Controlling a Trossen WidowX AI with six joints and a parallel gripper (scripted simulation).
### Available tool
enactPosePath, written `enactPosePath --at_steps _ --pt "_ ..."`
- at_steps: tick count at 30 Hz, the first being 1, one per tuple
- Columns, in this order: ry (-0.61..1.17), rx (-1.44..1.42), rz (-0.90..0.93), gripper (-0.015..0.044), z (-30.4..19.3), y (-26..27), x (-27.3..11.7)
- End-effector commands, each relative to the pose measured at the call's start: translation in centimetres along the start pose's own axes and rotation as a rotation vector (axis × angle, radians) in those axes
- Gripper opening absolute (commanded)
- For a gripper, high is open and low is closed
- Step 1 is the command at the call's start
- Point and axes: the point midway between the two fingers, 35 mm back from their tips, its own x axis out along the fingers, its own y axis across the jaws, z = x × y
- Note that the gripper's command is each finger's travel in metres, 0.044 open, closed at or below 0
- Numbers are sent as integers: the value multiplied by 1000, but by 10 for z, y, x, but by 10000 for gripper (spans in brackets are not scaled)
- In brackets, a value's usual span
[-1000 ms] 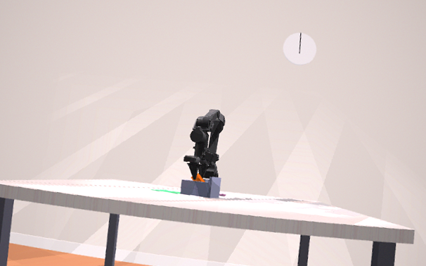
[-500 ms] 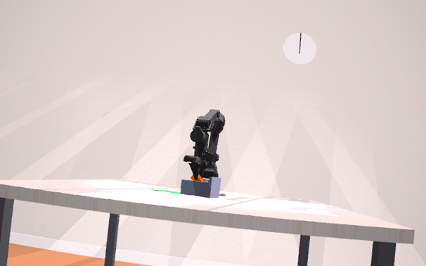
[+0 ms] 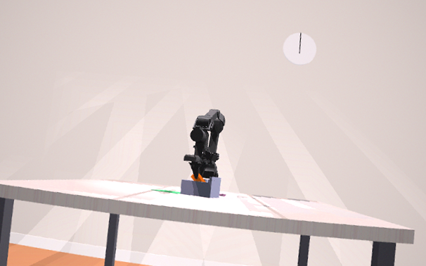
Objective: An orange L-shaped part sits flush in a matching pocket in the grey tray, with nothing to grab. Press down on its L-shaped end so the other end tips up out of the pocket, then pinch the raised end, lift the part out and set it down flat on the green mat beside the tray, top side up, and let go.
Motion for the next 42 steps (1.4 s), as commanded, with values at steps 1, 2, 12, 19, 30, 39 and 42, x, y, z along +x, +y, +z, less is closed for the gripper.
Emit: enactPosePath --at_steps 1,2,12,19,30,39,42 --pt "-1 0 -7 0 0 -2 -8" --pt "-1 0 -7 0 0 -2 -9" --pt "0 0 -6 0 0 -1 -25" --pt "0 0 -5 0 0 -1 -36" --pt "0 0 -5 0 0 -1 -53" --pt "0 0 -5 0 0 -1 -68" --pt "0 0 -5 0 0 -1 -73"
